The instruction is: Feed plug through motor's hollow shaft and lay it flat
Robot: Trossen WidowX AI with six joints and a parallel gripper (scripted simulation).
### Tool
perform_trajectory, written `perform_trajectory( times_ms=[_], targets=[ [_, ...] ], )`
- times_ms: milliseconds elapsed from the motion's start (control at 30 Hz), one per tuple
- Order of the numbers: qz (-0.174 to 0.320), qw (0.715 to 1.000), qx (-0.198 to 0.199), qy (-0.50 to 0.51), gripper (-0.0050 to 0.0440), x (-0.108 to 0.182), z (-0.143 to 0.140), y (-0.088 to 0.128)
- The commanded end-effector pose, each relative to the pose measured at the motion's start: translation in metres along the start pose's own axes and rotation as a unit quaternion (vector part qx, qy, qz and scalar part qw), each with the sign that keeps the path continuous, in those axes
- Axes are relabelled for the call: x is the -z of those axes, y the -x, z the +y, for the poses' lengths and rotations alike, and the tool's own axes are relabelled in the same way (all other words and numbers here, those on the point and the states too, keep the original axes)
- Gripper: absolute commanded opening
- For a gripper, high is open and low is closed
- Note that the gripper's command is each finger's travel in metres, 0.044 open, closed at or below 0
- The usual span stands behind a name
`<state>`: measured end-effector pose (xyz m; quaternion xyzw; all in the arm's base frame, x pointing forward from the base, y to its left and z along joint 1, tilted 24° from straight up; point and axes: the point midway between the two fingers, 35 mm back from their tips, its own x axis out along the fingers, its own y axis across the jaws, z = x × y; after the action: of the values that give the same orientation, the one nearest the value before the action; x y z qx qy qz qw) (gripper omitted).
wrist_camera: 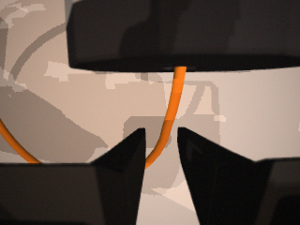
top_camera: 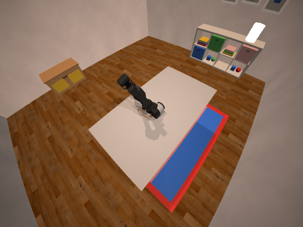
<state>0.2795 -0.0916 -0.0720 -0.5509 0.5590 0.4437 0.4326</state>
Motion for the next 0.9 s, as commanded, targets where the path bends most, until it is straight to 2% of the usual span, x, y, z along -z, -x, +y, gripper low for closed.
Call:
perform_trajectory(
  times_ms=[0, 33, 67, 167, 667, 867],
  targets=[
    [0.001, 1.000, 0.011, -0.002, 0.0100, -0.003, -0.009, 0.021],
    [0.001, 1.000, 0.011, -0.002, 0.0100, -0.003, -0.009, 0.021],
    [0.001, 1.000, 0.006, 0.001, 0.0100, -0.002, -0.005, 0.010],
    [0.001, 1.000, 0.010, -0.002, 0.0100, -0.002, -0.003, -0.004],
    [0.001, 1.000, 0.010, -0.002, 0.0100, -0.005, -0.004, -0.009],
    [0.002, 1.000, 0.012, -0.004, 0.0060, -0.004, -0.004, -0.007]
  ],
)
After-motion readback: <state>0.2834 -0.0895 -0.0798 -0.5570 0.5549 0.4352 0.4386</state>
